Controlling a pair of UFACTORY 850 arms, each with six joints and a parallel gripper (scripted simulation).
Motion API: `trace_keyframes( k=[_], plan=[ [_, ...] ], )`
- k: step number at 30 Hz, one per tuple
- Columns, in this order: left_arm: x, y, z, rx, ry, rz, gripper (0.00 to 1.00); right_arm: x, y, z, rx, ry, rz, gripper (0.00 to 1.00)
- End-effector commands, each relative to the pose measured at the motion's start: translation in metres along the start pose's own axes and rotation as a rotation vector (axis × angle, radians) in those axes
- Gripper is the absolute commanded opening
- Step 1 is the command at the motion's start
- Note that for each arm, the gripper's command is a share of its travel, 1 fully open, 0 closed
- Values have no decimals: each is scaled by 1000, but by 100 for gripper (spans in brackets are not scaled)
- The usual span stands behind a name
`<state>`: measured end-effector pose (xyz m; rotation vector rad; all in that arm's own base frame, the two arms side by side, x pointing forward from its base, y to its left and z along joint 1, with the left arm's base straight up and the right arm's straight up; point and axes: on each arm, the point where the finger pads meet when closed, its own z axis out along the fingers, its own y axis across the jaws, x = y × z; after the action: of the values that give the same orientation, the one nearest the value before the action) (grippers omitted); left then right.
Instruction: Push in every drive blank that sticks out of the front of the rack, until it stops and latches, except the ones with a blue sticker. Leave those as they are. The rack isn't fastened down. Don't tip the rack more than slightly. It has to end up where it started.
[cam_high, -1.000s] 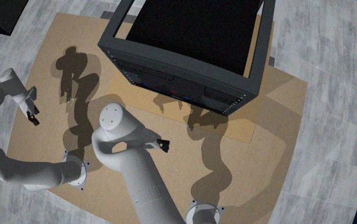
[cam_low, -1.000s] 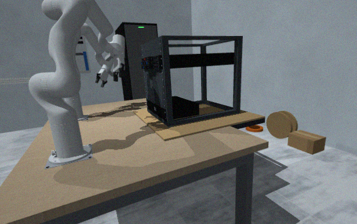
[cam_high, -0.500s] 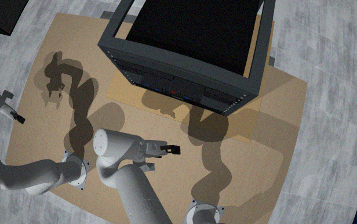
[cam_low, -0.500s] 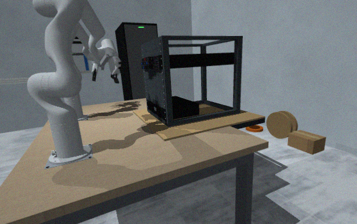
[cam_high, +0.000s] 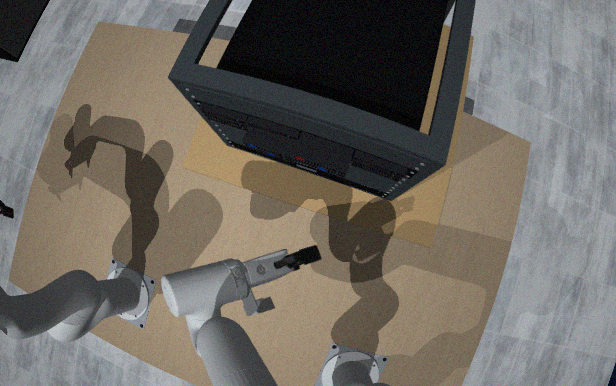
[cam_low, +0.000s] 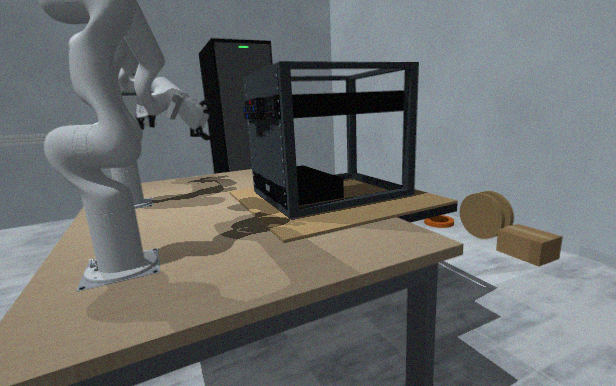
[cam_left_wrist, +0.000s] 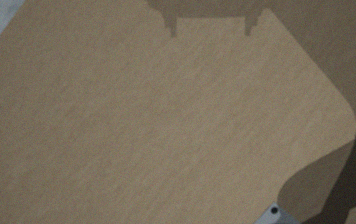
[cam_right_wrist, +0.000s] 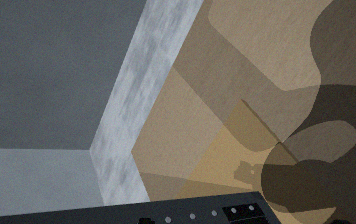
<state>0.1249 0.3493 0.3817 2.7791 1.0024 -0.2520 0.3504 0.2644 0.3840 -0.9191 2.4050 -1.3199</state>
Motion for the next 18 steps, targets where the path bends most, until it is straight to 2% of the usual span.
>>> trace_keyframes(
  k=[1, 8, 10, 18],
  plan=[
    [-19, -35, -24, 10, 73, -251, 100, -4, -13, -4, 133, -128, -33, 100],
    [-52, -74, -53, 9, 163, -571, 100, -14, -24, -20, 285, -310, -78, 100],
    [-52, -74, -53, 9, 163, -571, 100, -14, -24, -20, 285, -310, -78, 100],
    [-80, -99, -72, 5, 226, -798, 100, -24, -27, -45, 417, -509, -120, 100]
  ],
)
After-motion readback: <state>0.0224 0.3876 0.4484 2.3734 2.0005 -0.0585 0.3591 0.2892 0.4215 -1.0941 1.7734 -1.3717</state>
